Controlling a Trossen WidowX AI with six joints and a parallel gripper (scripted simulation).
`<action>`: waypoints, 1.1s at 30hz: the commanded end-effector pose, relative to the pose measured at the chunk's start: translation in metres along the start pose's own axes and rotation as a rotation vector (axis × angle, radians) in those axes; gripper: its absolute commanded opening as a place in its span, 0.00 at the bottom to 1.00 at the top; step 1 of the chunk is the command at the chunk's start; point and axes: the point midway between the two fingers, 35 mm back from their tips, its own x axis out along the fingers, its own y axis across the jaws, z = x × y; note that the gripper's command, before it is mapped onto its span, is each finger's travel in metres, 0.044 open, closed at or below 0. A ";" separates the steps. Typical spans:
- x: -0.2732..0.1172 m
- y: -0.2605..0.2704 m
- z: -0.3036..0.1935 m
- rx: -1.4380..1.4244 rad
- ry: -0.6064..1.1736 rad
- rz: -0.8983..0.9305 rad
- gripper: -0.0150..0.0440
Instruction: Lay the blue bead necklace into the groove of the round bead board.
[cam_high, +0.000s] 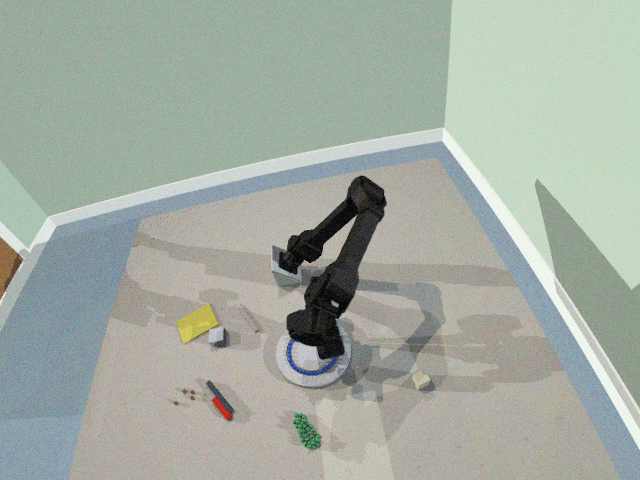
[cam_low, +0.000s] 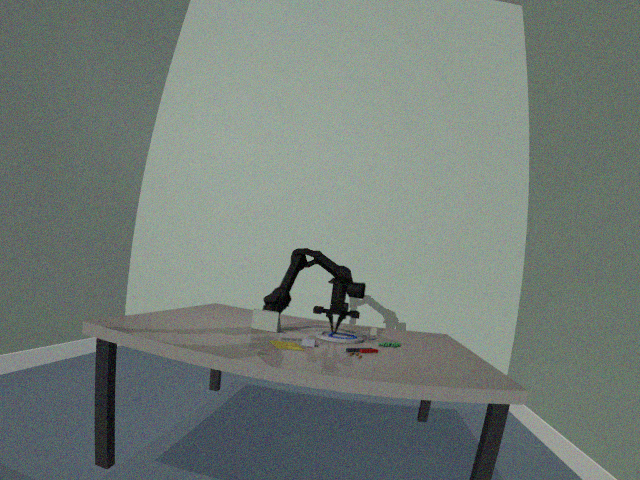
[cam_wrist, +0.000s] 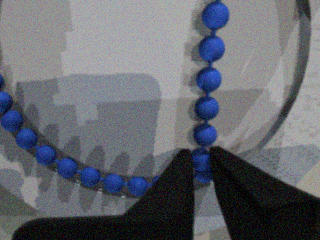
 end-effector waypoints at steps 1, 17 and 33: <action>0.000 0.000 0.000 0.000 0.000 0.000 0.25; -0.006 -0.011 -0.005 0.008 0.007 -0.004 0.25; 0.002 -0.013 -0.006 0.008 0.008 -0.004 0.25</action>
